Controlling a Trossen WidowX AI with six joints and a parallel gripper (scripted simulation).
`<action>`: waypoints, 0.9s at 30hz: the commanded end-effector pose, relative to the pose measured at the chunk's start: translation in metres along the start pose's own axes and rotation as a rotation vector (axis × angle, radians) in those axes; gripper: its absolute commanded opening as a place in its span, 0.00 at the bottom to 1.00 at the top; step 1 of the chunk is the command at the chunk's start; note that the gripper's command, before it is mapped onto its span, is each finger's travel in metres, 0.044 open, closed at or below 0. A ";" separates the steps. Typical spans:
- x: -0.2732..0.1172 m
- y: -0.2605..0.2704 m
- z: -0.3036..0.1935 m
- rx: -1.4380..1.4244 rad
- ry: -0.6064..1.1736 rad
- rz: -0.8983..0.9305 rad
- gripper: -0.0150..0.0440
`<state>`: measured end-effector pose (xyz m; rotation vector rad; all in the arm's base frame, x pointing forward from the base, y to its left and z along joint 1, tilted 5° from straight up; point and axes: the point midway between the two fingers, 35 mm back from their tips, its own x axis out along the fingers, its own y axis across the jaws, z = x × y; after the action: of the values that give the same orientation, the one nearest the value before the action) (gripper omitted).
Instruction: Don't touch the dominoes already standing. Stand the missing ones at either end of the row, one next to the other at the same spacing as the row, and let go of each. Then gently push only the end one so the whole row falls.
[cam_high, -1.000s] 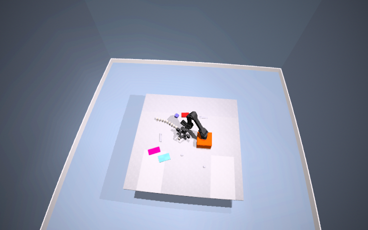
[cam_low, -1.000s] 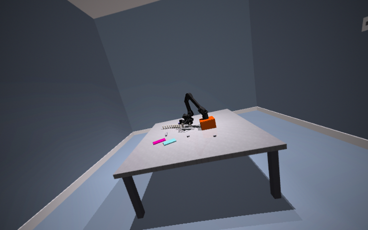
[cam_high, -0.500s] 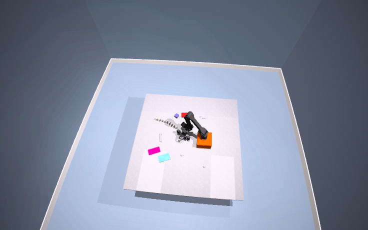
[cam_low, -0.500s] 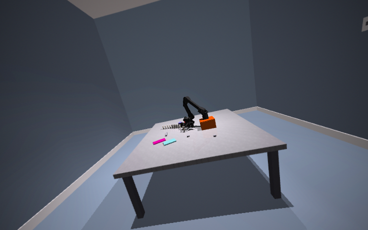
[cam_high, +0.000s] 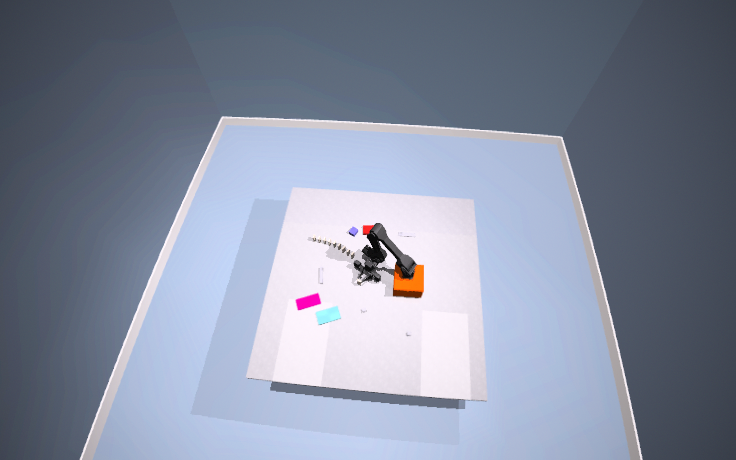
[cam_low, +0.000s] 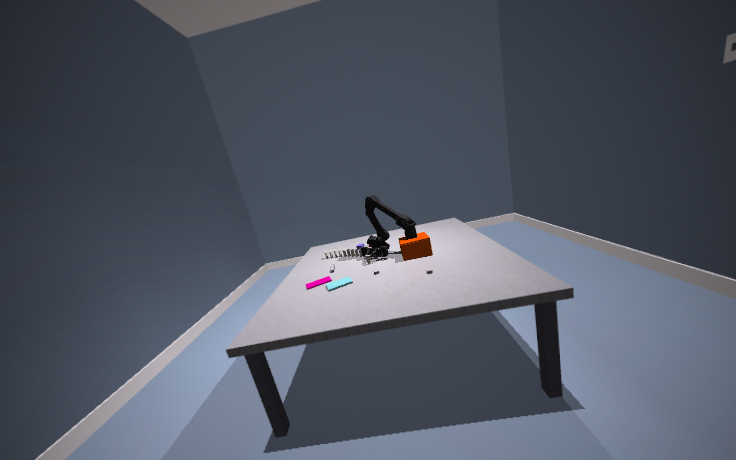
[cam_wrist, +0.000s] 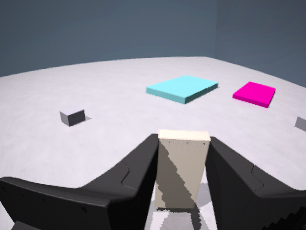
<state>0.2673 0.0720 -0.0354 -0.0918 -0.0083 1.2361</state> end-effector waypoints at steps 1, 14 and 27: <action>0.000 0.000 0.000 -0.007 -0.001 0.000 0.52; 0.000 0.000 0.000 -0.007 -0.001 0.000 1.00; 0.008 -0.003 0.046 0.021 0.040 0.009 1.00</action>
<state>0.2677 0.0757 0.0114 -0.1008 -0.0011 1.2358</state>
